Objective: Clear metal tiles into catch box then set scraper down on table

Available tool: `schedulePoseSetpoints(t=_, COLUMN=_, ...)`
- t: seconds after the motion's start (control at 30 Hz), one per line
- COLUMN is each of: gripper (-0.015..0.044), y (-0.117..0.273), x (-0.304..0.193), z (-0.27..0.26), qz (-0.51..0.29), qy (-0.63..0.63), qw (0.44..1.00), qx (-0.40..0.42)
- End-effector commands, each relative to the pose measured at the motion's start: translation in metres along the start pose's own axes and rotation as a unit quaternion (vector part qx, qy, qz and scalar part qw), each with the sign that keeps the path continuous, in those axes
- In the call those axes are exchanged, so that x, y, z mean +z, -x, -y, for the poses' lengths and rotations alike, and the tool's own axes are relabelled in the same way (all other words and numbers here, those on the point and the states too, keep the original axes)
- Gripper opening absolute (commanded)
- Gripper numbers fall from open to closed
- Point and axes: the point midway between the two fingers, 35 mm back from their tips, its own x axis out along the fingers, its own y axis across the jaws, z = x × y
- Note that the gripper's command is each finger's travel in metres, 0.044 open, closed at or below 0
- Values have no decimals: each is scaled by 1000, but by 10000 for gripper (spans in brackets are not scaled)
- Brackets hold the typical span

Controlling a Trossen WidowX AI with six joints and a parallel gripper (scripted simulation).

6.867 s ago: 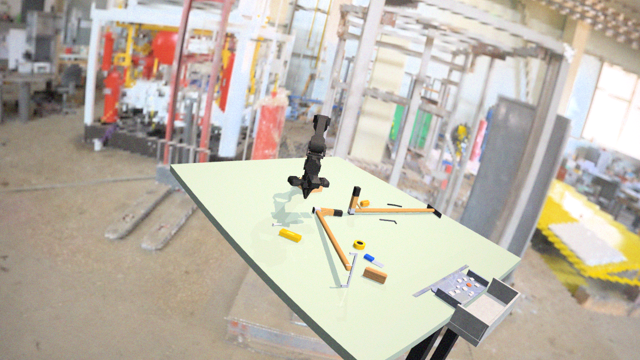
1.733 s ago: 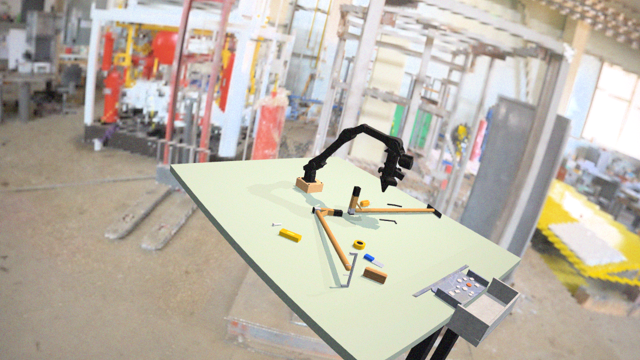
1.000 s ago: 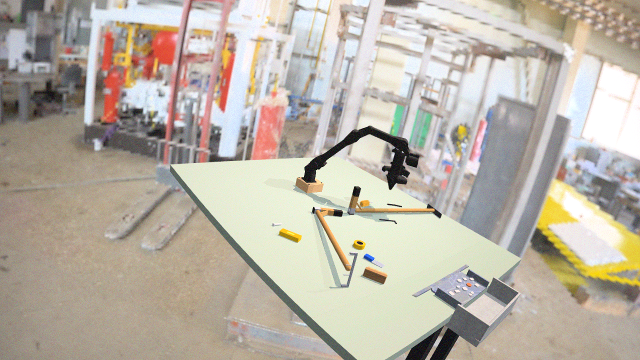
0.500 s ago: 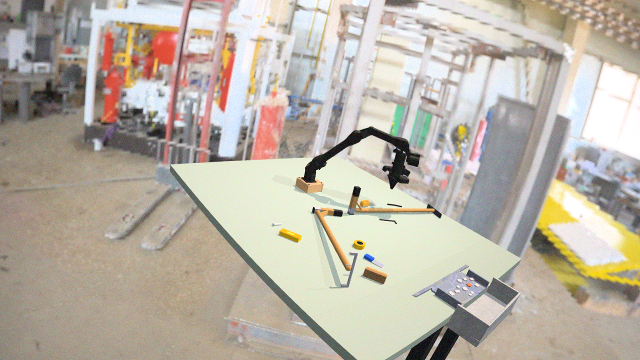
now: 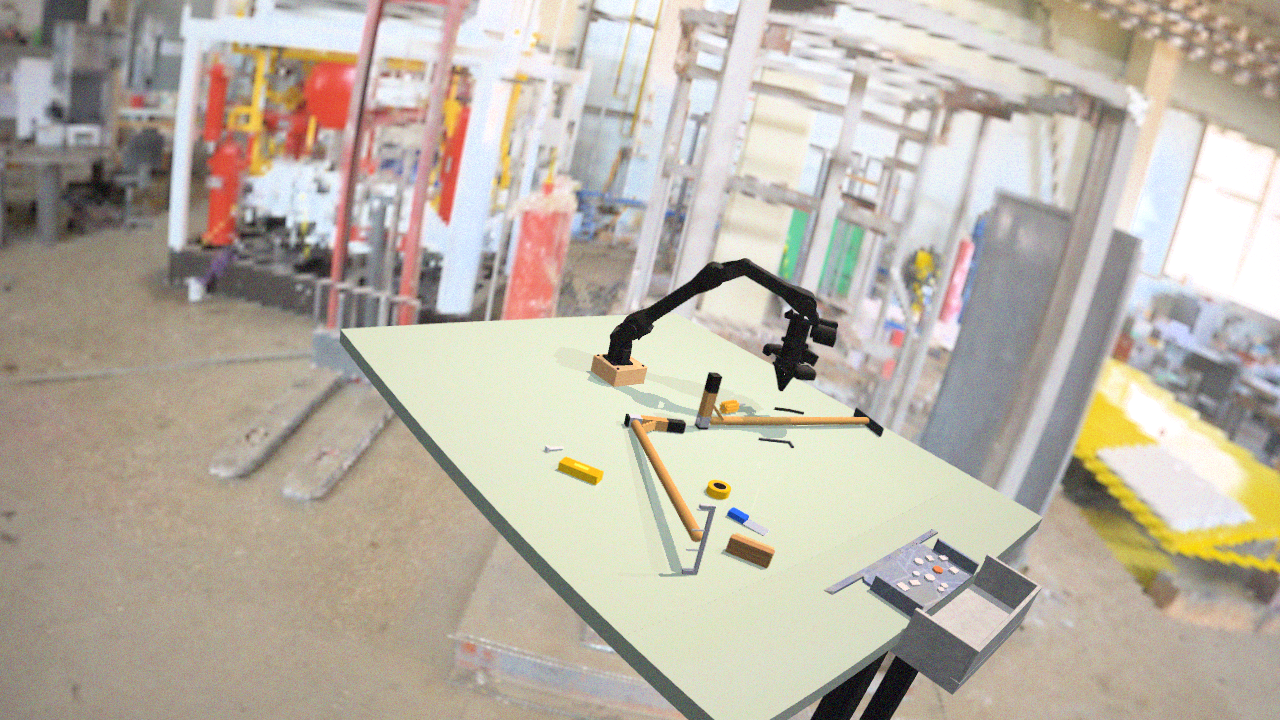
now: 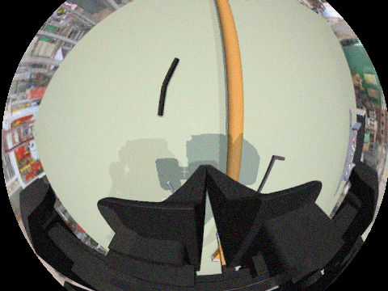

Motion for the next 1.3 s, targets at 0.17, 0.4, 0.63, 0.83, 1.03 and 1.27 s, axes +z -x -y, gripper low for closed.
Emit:
schedulePoseSetpoints(t=0.17, gripper=0, y=-20, x=0, z=1, qz=-2, qy=2, qw=1000, qx=-2)
schedulePoseSetpoints(t=0.4, gripper=0, y=-37, x=-1, z=1, qz=-2, qy=2, qw=1000, qx=-2)
schedulePoseSetpoints(t=0.63, gripper=0, y=-53, x=-2, z=0, qz=-2, qy=2, qw=1000, qx=-2)
schedulePoseSetpoints(t=0.83, gripper=0, y=-67, x=-4, z=-1, qz=-2, qy=2, qw=1000, qx=-2)
schedulePoseSetpoints(t=1.03, gripper=0, y=-74, x=-5, z=-1, qz=-2, qy=2, qw=1000, qx=-2)
schedulePoseSetpoints(t=1.27, gripper=0, y=-74, x=-4, z=6, qz=-1, qy=2, qw=1000, qx=-3)
